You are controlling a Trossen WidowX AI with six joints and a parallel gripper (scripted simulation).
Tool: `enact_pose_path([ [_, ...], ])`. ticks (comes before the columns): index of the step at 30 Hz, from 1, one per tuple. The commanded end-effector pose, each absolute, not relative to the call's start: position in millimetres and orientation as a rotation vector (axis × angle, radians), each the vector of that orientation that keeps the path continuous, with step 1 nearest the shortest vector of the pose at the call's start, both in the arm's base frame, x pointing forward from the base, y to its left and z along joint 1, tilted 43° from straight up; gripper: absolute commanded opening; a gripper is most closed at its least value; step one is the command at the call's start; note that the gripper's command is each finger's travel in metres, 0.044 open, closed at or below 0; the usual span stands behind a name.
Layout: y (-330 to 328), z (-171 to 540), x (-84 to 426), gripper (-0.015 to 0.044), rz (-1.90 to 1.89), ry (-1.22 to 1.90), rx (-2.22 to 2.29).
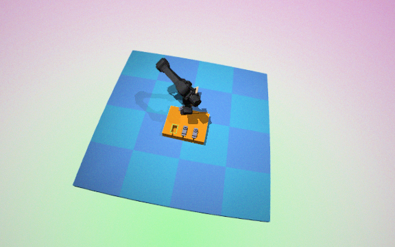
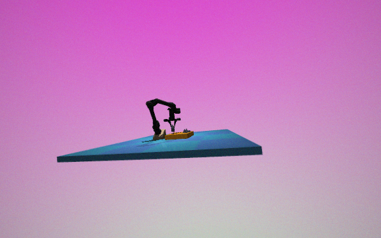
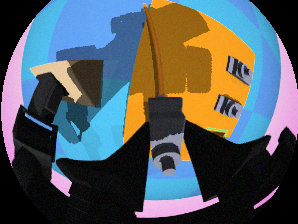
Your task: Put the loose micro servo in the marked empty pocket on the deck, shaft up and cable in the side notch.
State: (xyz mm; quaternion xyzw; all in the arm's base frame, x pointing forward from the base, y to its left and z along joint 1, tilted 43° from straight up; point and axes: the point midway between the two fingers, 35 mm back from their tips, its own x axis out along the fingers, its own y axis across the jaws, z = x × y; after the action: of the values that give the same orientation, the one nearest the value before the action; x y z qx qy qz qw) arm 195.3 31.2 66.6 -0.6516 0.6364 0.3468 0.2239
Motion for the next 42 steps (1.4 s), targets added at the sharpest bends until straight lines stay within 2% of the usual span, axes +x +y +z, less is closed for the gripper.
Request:
enact_pose_path([
  [1, 35.0, 72.7, 195.4, 0.0, 0.949, 1.747, -1.792],
  [12, 32.6, 74.9, 195.3, 0.0, 0.949, 1.747, -1.792],
  [24, 36.3, 69.0, 241.3, 0.0, 0.946, 1.745, -1.792],
  [42, -9.0, 110.0, 236.5, 0.0, 0.939, 1.749, -1.79],
])
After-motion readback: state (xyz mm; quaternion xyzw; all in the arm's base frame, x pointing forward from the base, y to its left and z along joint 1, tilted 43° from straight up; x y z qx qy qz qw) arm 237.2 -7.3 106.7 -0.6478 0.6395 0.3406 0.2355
